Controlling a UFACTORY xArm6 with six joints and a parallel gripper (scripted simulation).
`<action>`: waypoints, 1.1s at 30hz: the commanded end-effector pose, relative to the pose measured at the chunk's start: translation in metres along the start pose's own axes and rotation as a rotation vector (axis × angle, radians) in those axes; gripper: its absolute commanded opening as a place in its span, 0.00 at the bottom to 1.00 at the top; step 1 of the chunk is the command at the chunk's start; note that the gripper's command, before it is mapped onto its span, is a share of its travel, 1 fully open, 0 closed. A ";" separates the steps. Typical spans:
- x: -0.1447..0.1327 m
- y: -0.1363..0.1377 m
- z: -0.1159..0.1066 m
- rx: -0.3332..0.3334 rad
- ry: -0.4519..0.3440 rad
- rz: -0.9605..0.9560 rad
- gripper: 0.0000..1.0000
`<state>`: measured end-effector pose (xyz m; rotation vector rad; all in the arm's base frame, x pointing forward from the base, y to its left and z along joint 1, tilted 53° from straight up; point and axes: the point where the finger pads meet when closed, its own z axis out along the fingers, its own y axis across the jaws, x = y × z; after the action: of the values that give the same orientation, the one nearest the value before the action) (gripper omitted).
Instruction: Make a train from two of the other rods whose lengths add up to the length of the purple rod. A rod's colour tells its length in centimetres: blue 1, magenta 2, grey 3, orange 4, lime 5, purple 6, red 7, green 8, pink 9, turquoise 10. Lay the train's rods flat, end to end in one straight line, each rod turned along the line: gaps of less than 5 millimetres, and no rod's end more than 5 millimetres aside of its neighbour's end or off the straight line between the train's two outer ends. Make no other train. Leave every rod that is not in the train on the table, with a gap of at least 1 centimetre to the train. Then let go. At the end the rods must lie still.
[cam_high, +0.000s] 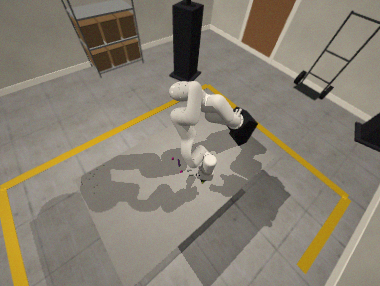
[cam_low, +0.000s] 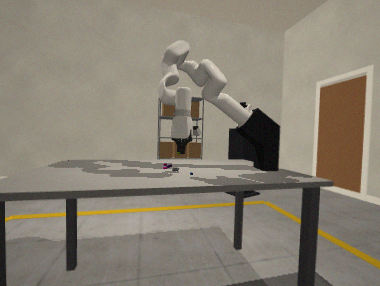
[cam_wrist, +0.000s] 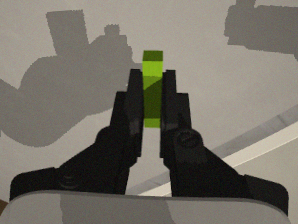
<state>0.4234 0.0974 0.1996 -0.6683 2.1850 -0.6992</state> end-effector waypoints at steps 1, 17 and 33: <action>0.001 0.000 -0.001 -0.011 0.010 -0.166 0.04; 0.008 0.000 -0.001 -0.012 0.007 -0.637 0.04; 0.015 0.000 -0.001 -0.014 0.004 -1.109 0.04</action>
<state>0.4148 0.0884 0.1931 -1.7563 1.7608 -1.1557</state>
